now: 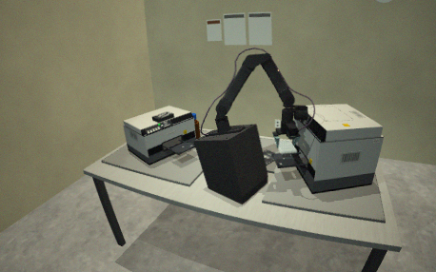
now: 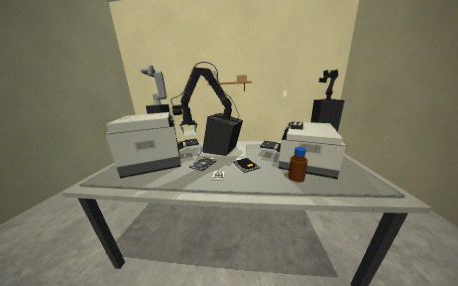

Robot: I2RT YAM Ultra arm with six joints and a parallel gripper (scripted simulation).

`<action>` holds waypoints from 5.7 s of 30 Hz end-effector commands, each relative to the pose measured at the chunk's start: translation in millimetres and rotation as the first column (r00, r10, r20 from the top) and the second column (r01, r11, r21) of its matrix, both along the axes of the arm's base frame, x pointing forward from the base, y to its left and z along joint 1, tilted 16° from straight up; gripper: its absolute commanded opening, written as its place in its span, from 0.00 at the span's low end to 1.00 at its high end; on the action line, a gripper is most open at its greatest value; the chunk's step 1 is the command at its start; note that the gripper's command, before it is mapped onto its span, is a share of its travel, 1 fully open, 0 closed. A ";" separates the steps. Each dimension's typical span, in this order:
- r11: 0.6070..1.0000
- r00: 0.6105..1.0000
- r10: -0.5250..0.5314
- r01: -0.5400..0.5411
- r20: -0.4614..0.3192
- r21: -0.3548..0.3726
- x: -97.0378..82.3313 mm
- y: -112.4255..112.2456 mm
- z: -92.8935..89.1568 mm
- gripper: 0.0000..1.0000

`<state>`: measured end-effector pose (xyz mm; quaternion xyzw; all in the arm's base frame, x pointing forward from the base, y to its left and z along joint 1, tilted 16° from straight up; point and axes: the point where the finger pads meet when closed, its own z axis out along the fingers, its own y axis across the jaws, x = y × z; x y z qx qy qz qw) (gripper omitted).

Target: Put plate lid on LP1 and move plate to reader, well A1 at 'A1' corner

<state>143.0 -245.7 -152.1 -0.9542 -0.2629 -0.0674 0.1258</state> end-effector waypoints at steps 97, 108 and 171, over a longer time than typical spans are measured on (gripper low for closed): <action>0.998 1.000 -0.011 0.012 0.021 -0.056 8.6 -5.6 -45.3 0.86; 0.999 1.000 -0.015 0.015 0.015 -0.041 6.7 1.2 -56.9 0.86; 1.000 1.000 -0.003 0.003 -0.005 -0.003 -3.2 16.0 -39.7 1.00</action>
